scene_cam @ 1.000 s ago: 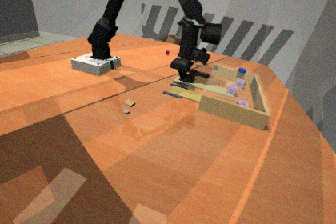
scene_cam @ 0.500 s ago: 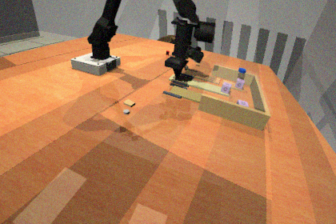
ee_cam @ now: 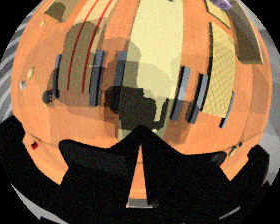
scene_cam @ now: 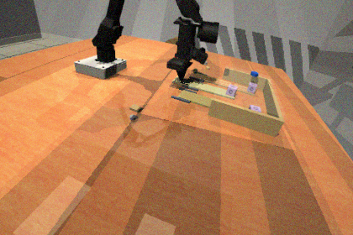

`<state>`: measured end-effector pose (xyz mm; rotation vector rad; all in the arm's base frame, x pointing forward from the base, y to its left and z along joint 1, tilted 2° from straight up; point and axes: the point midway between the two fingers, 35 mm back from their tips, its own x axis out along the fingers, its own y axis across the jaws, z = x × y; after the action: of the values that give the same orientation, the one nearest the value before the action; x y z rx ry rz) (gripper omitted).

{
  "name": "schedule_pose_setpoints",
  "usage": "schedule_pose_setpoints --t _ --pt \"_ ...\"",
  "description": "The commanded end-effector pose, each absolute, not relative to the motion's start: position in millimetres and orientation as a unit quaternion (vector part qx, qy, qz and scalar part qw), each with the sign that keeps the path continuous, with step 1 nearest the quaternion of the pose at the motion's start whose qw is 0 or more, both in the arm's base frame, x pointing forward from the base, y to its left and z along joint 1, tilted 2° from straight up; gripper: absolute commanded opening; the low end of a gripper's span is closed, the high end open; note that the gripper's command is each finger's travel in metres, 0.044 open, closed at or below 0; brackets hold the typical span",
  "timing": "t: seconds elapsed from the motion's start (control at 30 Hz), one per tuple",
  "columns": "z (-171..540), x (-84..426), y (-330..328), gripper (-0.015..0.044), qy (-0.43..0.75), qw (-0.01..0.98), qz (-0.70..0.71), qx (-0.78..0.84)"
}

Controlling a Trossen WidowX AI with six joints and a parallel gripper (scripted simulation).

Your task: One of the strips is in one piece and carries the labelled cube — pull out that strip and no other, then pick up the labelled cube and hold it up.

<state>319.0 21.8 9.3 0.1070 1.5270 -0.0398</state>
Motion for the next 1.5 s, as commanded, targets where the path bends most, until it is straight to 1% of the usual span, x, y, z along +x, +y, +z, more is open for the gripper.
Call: schedule_pose_setpoints --t 0.0,1.47 --pt "4 306 22 0.0000 0.700 0.712 -0.021 0.049" --pt "2 241 32 0.0000 0.702 0.710 -0.021 0.050"
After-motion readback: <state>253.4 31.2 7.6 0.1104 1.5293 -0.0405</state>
